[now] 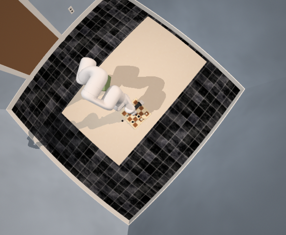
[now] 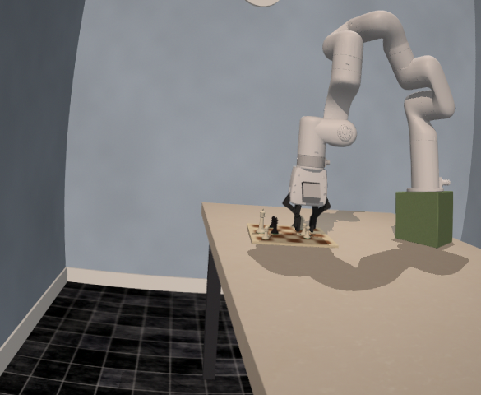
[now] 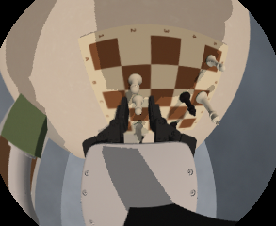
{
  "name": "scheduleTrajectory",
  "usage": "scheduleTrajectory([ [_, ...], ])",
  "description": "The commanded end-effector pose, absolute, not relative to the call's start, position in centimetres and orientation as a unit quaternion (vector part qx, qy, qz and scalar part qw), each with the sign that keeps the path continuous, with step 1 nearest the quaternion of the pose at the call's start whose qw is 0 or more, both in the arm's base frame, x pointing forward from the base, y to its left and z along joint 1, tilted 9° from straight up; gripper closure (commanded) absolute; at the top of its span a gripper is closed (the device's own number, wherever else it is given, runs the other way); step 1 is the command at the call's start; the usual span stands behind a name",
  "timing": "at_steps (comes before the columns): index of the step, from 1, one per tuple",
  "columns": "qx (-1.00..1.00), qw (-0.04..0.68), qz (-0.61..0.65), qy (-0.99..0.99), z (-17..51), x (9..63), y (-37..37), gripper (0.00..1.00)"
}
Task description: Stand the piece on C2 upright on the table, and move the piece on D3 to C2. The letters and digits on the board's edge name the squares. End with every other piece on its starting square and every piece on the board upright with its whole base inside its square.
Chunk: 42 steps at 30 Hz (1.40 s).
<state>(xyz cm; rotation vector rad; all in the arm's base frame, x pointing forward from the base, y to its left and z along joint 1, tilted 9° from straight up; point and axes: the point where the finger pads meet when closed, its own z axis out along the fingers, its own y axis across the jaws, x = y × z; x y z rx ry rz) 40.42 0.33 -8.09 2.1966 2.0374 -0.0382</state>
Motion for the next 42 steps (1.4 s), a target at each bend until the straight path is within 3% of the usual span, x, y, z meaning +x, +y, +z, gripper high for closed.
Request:
scheduleTrajectory([
  [1,0.731,0.074,-0.011,0.678,-6.5,40.5,0.6,0.66],
  [26,0.731,0.074,-0.011,0.678,0.5,39.9,1.4,0.66],
  [27,0.731,0.074,-0.011,0.678,0.5,39.9,1.4,0.00],
  [42,0.731,0.074,-0.011,0.678,0.5,39.9,1.4,0.00],
])
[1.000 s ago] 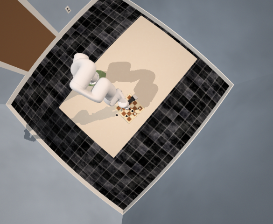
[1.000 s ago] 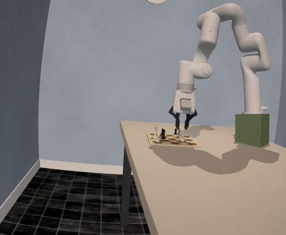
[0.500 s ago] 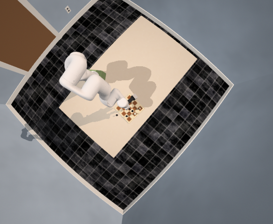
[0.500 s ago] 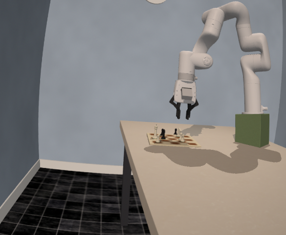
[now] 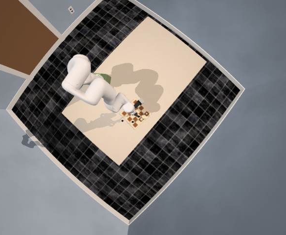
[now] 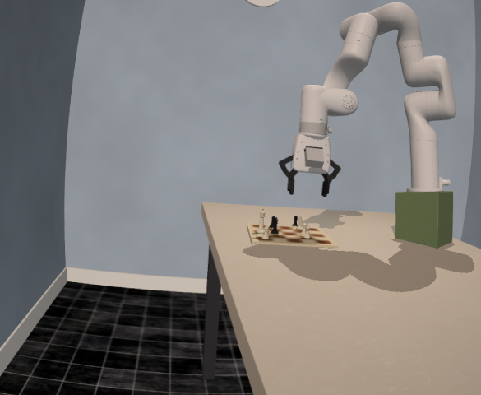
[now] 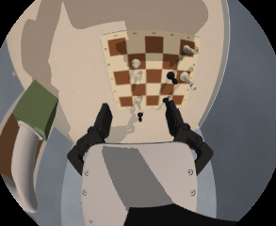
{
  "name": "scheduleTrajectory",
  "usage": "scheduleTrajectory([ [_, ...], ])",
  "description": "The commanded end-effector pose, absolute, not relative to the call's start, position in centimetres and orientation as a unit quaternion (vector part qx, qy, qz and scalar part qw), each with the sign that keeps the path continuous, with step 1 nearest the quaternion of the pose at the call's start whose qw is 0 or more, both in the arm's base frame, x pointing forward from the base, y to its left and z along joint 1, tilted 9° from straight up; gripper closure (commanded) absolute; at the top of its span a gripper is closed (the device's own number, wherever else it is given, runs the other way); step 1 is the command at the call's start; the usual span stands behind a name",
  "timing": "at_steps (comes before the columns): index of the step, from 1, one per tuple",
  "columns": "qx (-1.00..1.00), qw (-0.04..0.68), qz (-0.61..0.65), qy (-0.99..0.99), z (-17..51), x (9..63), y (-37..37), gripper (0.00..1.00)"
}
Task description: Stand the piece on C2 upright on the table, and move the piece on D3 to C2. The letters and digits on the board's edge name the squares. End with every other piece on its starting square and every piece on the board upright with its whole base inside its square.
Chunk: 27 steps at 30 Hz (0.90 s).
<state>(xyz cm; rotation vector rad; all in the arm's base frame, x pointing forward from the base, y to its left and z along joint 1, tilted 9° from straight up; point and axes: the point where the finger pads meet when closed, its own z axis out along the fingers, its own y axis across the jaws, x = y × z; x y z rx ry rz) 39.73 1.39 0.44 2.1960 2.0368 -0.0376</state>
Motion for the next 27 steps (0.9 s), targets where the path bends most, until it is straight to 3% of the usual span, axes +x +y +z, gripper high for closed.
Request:
scheduleTrajectory([
  [1,0.731,0.074,-0.011,0.678,0.5,39.9,1.4,0.00],
  [27,0.731,0.074,-0.011,0.678,6.6,39.3,2.2,0.00],
])
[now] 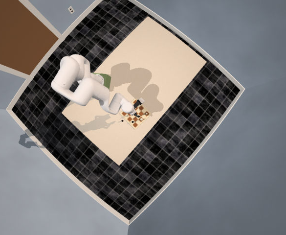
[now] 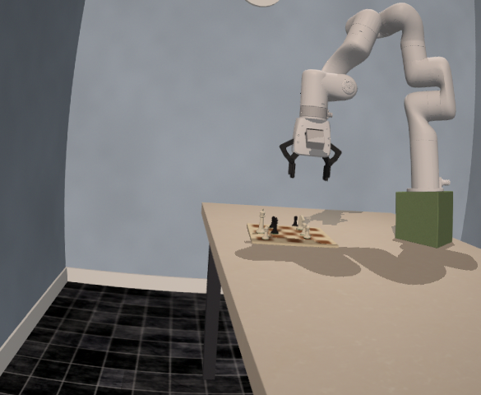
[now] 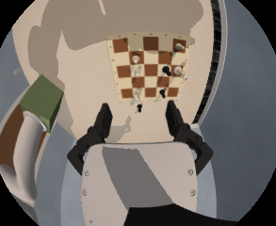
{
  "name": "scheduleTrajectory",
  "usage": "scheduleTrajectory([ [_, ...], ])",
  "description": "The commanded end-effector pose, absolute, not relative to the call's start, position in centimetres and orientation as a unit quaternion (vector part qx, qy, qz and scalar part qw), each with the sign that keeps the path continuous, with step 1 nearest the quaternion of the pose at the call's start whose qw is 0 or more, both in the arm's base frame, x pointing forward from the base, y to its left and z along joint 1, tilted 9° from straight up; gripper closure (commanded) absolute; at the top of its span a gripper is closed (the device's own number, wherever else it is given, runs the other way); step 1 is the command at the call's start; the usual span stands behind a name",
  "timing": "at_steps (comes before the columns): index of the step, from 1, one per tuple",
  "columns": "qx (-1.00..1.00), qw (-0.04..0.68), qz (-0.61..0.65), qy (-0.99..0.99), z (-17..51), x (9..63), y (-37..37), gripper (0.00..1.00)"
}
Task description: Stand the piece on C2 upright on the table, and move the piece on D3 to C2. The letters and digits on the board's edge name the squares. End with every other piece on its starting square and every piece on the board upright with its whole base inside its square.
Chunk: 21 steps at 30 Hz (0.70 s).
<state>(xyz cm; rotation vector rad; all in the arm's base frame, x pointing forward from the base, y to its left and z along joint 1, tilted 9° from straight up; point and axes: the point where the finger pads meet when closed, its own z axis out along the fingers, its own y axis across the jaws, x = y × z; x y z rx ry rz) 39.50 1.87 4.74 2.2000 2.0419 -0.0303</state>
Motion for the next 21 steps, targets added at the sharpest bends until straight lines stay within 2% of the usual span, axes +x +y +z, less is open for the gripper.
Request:
scheduleTrajectory([
  [1,0.731,0.074,-0.011,0.678,7.0,39.3,2.2,0.00],
  [21,0.731,0.074,-0.011,0.678,8.1,39.2,2.4,0.00],
])
